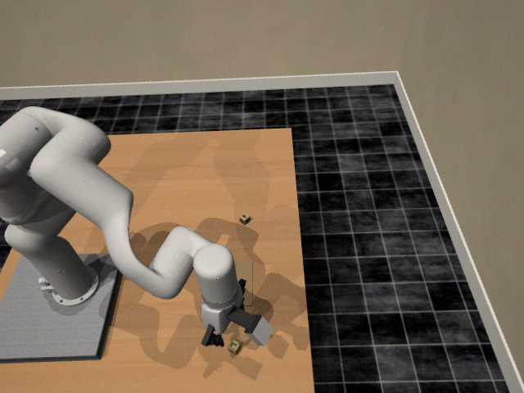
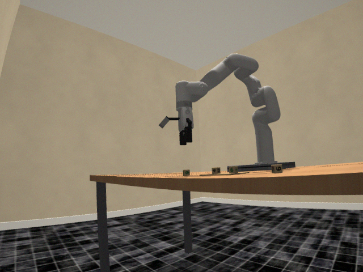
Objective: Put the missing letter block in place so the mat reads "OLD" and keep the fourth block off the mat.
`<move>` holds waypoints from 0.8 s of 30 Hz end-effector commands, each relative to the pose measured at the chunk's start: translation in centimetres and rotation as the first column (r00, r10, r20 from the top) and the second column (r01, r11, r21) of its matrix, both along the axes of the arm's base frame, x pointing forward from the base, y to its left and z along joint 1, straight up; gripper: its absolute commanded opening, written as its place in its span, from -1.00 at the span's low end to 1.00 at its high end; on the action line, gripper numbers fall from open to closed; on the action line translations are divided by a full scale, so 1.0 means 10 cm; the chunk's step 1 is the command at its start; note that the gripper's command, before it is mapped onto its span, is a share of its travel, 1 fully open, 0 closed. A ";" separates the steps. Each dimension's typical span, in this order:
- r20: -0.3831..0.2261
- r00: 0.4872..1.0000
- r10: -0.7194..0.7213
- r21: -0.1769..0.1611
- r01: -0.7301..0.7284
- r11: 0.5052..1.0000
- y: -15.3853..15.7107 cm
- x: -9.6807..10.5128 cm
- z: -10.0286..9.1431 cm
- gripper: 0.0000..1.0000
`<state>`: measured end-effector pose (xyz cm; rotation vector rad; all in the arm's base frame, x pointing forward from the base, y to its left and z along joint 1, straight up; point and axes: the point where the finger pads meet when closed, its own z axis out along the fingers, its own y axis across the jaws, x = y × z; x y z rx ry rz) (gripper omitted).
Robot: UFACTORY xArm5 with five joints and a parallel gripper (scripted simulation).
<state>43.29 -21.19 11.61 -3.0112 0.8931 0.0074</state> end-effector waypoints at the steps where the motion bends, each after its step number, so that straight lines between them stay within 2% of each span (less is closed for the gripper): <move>1: 0.004 1.000 0.000 -0.002 0.000 1.000 -0.01 0.01 0.02 1.00; 6: 0.004 0.999 -0.036 -0.002 0.036 0.999 -0.01 0.01 0.01 1.00; 13: 0.004 0.966 -0.258 -0.002 0.258 0.966 -0.01 0.02 -0.06 1.00; 15: 0.004 0.966 -0.258 -0.002 0.258 0.966 -0.01 0.02 -0.06 1.00; 17: 0.004 0.932 -0.363 -0.002 0.363 0.932 -0.01 0.02 -0.10 1.00; 24: 0.004 0.841 -0.542 -0.002 0.542 0.841 -0.01 0.02 -0.16 1.00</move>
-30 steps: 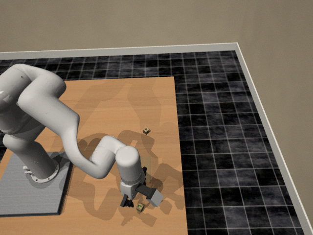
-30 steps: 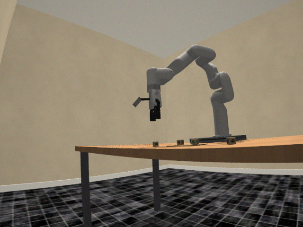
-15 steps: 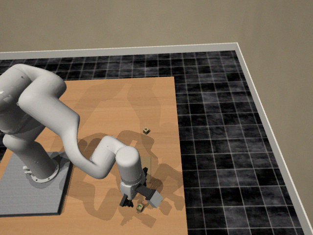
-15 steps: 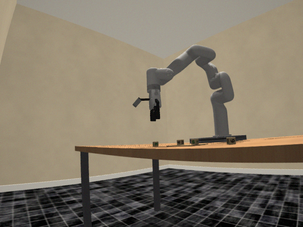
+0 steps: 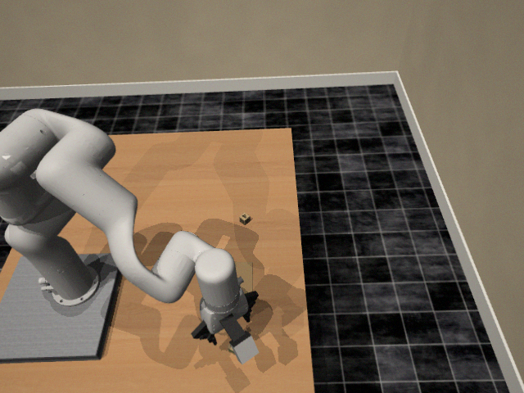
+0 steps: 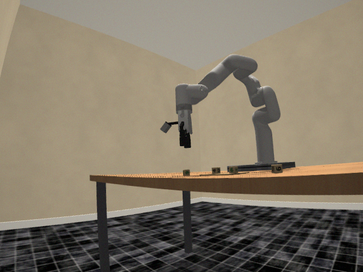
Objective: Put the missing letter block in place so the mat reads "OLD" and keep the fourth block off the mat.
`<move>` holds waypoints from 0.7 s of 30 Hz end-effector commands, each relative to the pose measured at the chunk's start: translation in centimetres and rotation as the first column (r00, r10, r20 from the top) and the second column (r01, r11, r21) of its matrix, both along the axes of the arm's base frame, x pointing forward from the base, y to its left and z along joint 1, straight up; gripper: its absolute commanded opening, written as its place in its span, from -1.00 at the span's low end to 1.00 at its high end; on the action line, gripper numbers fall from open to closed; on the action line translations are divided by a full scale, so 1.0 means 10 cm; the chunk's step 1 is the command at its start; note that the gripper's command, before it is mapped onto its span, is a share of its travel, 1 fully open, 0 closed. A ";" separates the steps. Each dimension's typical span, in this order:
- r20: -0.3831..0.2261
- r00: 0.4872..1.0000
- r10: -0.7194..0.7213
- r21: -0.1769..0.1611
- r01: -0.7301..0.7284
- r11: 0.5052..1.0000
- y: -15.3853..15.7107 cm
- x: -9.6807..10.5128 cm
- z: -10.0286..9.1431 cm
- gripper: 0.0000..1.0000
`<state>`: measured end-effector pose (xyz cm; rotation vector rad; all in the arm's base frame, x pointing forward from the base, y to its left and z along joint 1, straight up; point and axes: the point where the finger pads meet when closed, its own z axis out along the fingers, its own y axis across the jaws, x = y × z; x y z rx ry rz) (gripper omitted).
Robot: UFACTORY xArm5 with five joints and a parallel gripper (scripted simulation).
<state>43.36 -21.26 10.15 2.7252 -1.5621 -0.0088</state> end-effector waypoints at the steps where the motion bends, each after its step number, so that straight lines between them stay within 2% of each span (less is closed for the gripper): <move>1: 0.004 0.990 -0.138 -0.002 0.138 0.990 -0.01 0.01 -0.03 1.00; 6: 0.004 0.957 -0.289 -0.002 0.289 0.957 -0.01 0.01 -0.07 1.00; 8: 0.004 0.957 -0.289 -0.002 0.289 0.957 -0.01 0.01 -0.07 1.00; 9: 0.004 0.930 -0.368 -0.002 0.368 0.930 -0.01 0.01 -0.10 1.00; 14: 0.004 0.871 -0.491 -0.003 0.491 0.871 -0.01 0.01 -0.14 1.00; 21: 0.004 0.745 -0.667 -0.003 0.667 0.745 -0.01 0.01 -0.21 1.00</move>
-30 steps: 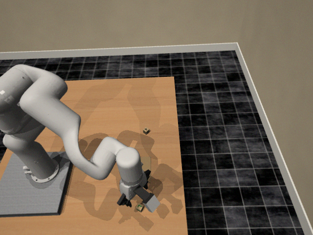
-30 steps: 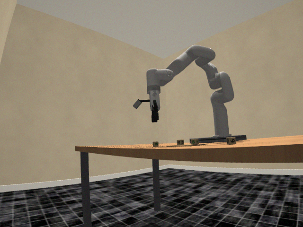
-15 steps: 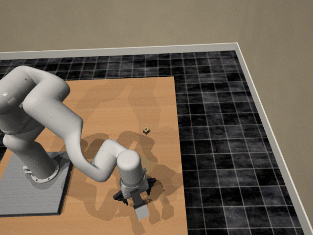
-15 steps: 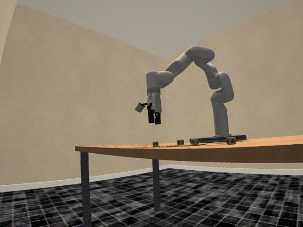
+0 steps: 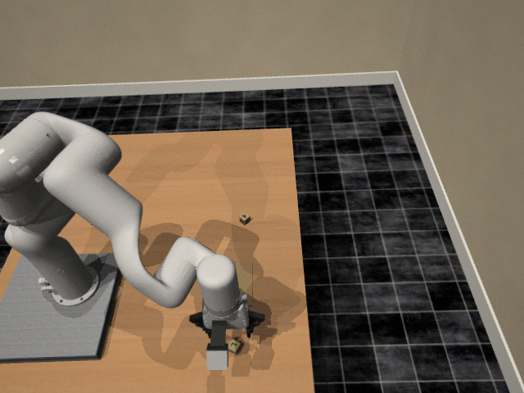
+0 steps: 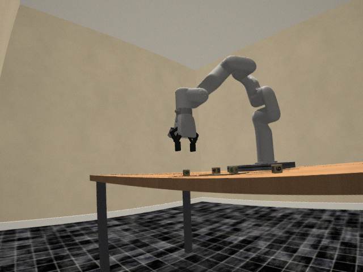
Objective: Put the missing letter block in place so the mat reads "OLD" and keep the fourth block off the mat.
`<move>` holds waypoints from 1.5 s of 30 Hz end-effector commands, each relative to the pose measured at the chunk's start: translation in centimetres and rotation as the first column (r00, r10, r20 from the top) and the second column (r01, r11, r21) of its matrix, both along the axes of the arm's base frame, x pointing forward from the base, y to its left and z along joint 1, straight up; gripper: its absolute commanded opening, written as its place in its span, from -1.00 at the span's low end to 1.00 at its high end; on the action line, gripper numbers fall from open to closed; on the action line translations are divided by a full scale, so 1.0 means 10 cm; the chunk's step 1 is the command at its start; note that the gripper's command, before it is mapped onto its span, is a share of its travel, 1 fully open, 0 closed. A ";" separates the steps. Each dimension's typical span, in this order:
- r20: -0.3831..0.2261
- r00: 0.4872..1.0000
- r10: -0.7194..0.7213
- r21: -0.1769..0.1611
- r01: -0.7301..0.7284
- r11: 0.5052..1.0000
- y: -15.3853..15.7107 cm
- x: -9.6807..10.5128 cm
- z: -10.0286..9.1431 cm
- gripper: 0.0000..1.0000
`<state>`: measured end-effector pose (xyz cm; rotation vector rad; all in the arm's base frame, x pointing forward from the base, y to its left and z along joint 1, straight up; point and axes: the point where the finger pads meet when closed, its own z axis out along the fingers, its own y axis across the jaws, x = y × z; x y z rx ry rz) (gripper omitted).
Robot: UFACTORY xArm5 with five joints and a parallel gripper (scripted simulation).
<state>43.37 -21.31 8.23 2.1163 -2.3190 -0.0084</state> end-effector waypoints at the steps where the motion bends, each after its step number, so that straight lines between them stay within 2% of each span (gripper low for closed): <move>1: 0.004 0.990 -0.139 -0.002 0.139 0.990 -0.01 0.01 -0.03 1.00; 4: 0.004 0.986 -0.169 -0.002 0.169 0.986 -0.01 0.01 -0.04 1.00; 6: 0.004 0.961 -0.276 -0.002 0.276 0.961 -0.01 0.01 -0.07 1.00; 12: 0.004 0.904 -0.428 -0.003 0.428 0.904 -0.01 0.01 -0.12 1.00; 18: 0.004 0.885 -0.466 -0.003 0.466 0.885 -0.01 0.01 -0.13 1.00; 19: 0.004 0.885 -0.466 -0.003 0.466 0.885 -0.01 0.01 -0.13 0.26; 45: 0.004 0.885 -0.466 -0.003 0.466 0.885 -0.01 0.01 -0.13 0.26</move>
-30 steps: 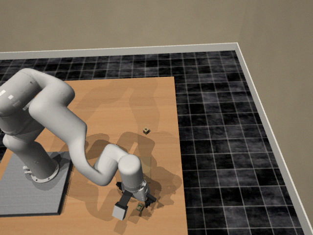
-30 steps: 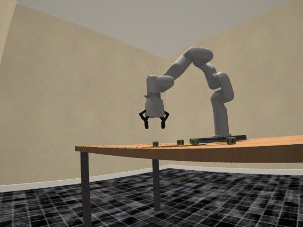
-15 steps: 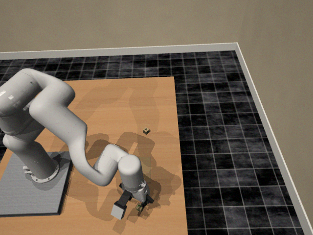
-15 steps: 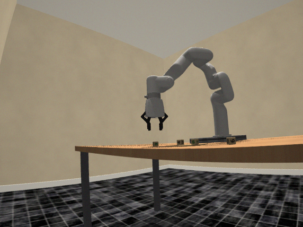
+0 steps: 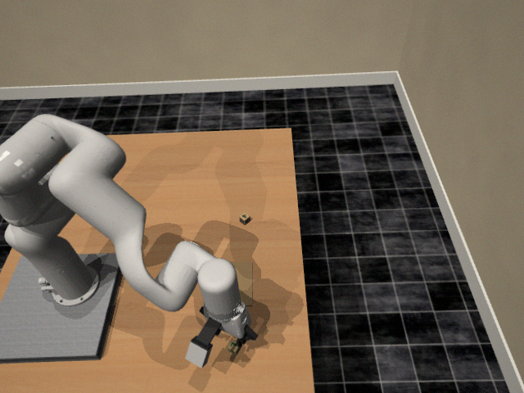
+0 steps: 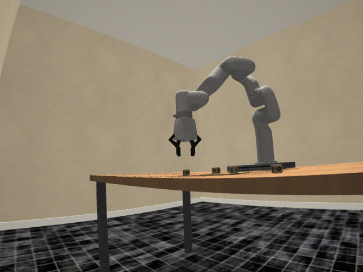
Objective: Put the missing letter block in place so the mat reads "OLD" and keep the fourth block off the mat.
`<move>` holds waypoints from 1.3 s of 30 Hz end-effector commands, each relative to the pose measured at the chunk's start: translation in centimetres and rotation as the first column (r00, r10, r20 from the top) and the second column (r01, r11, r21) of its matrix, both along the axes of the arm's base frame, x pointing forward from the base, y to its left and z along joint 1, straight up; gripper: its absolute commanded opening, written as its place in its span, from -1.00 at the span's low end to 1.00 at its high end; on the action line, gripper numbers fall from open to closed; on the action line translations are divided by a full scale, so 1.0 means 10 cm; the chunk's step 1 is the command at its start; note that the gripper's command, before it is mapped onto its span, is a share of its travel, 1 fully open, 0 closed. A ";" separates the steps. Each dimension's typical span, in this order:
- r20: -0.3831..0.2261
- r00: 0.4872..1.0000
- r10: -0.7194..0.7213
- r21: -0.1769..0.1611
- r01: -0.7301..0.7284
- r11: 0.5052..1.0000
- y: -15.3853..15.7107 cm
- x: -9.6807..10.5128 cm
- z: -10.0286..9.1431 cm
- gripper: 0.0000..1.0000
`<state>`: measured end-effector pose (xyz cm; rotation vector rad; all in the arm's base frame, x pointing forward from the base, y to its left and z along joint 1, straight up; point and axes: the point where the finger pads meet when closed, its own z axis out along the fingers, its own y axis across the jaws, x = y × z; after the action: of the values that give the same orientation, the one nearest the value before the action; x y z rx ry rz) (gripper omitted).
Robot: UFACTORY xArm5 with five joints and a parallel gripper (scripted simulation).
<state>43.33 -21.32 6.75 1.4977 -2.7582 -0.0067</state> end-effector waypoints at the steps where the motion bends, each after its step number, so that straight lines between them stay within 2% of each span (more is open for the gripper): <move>1: 0.004 1.000 0.000 -0.002 0.000 1.000 -0.01 0.01 0.01 0.26; 27: 0.004 1.000 0.000 -0.002 0.000 1.000 0.00 0.01 -0.05 0.26; 39: 0.004 1.000 0.000 -0.002 0.000 1.000 0.00 0.01 -0.21 0.26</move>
<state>43.32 -21.28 4.96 1.4972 -2.7586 -0.0063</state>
